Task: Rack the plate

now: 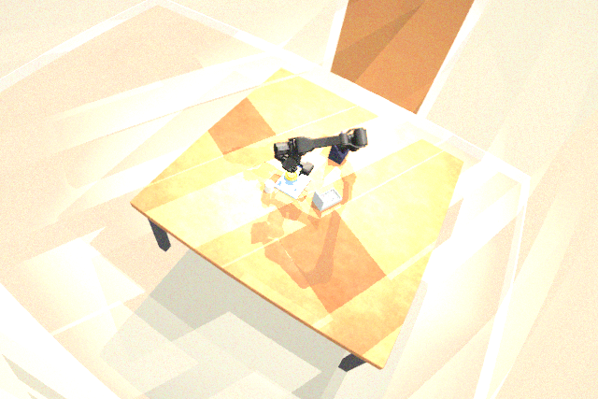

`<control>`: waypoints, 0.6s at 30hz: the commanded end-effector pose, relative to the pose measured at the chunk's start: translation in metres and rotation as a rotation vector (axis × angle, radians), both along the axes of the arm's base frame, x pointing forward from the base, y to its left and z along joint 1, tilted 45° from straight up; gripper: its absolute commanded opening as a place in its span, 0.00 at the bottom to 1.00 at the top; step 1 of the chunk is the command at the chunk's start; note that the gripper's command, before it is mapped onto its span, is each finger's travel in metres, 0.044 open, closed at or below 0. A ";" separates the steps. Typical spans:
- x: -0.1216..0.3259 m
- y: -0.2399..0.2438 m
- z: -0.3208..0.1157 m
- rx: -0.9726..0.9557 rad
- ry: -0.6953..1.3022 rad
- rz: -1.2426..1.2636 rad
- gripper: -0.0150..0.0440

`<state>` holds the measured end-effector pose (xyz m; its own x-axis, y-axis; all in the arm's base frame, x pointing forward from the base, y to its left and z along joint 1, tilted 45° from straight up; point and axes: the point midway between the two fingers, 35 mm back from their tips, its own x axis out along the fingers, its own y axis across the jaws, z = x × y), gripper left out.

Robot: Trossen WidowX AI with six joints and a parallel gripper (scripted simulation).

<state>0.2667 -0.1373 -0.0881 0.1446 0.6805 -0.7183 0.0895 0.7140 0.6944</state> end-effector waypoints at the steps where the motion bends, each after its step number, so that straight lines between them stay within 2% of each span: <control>1: 0.000 0.005 -0.004 0.007 0.002 -0.005 0.93; 18: 0.002 0.024 -0.023 0.009 0.002 -0.004 0.93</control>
<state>0.2699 -0.1172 -0.1087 0.1455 0.6814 -0.7173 0.0885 0.7131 0.6955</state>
